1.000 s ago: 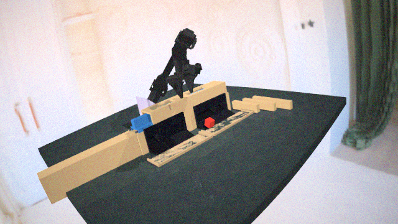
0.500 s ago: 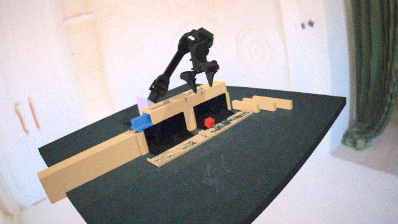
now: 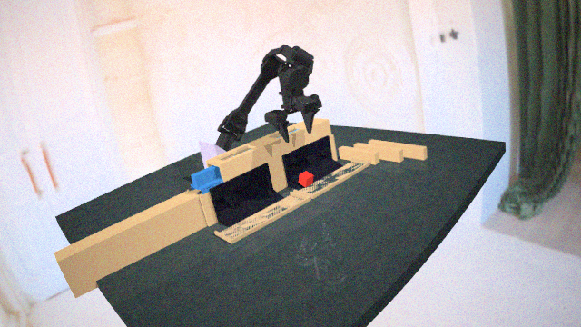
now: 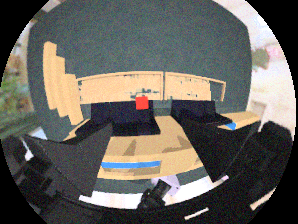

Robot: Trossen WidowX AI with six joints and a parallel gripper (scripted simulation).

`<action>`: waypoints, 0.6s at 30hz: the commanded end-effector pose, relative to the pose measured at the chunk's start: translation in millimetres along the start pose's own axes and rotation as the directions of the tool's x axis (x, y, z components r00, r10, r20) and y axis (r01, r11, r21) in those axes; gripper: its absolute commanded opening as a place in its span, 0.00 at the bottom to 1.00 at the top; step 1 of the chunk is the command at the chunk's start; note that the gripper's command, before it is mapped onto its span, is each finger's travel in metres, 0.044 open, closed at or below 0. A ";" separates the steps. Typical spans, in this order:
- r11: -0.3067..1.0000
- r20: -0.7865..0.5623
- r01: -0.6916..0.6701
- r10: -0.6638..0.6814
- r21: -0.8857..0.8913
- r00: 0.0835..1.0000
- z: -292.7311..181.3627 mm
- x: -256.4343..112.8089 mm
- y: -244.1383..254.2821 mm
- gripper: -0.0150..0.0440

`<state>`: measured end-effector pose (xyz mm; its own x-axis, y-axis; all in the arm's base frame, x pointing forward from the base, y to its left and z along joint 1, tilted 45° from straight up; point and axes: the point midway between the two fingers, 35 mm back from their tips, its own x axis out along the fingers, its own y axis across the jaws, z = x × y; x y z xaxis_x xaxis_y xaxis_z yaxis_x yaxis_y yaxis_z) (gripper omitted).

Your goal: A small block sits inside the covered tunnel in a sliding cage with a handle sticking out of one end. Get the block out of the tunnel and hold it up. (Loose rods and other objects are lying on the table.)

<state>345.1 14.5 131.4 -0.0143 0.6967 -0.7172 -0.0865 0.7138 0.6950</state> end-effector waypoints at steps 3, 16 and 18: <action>1.000 0.003 -0.003 0.003 0.008 1.000 1.9 8.7 -0.5 1.00; 1.000 0.004 0.000 0.000 0.008 1.000 5.2 29.9 -1.5 1.00; 1.000 0.004 0.000 -0.001 0.008 1.000 5.6 33.2 -1.6 1.00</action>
<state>349.8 34.1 109.5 -0.0123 0.6933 -0.7206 -0.0866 0.7172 0.6915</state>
